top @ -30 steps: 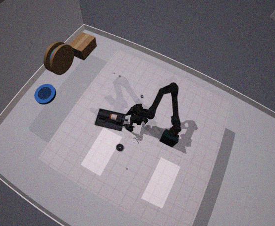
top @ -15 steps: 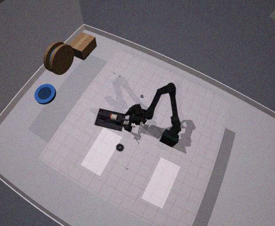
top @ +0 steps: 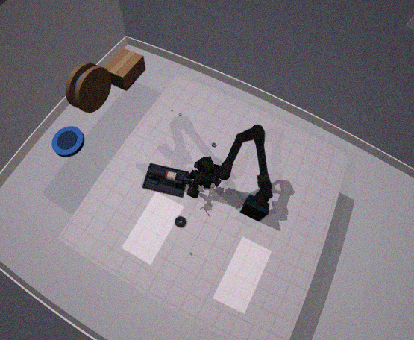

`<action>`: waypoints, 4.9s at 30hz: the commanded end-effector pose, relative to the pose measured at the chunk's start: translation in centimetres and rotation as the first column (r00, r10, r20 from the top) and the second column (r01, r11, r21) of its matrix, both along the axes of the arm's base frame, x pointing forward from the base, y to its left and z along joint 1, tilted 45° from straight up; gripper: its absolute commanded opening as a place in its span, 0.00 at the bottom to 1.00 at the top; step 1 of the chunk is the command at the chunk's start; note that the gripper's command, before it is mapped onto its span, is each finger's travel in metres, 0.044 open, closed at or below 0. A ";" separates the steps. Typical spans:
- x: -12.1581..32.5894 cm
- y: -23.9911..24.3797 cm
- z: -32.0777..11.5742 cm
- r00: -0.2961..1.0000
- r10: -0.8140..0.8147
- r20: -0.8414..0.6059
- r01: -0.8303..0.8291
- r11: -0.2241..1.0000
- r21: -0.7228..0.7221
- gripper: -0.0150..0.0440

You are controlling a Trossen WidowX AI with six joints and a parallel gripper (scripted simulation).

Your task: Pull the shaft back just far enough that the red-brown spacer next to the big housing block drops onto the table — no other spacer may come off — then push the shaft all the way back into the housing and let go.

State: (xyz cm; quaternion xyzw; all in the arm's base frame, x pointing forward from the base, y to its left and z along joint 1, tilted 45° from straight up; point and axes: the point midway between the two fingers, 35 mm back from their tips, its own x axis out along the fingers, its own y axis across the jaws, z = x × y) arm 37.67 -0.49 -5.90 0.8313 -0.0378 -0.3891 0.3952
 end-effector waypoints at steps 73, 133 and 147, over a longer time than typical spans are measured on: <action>-2.1 -0.4 0.3 1.000 0.006 0.001 -0.006 1.000 0.002 0.25; -2.8 -0.5 0.4 1.000 0.006 0.000 -0.006 1.000 0.002 0.25; -2.9 -0.6 0.4 1.000 0.006 0.000 -0.006 1.000 0.002 0.25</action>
